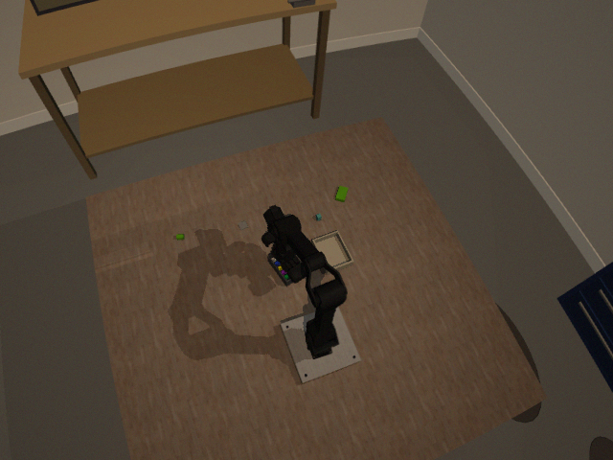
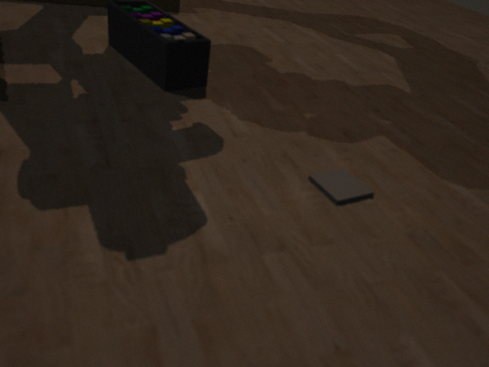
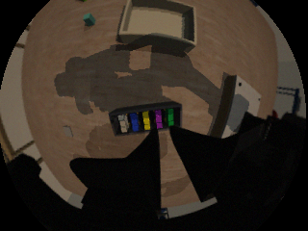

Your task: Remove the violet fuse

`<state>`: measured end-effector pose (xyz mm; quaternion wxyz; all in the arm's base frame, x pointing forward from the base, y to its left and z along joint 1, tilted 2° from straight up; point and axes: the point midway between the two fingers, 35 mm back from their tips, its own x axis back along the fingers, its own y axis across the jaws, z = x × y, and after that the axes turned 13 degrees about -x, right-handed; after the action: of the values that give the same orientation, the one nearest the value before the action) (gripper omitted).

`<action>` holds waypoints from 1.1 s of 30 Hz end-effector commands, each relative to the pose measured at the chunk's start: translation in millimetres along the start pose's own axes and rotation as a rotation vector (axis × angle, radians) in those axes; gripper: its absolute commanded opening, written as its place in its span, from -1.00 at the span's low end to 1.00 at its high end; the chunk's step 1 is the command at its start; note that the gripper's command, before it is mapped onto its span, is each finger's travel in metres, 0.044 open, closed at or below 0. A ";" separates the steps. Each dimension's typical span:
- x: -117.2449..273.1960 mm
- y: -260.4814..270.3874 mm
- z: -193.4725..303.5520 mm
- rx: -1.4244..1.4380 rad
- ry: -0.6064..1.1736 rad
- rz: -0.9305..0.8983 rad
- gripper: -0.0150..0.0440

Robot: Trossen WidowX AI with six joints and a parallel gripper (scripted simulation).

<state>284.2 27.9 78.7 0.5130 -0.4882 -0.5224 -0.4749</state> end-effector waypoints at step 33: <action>-30.6 0.2 -0.8 -0.009 -0.004 -0.003 -0.24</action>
<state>284.8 27.2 50.5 0.5103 -0.4891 -0.5217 -0.4777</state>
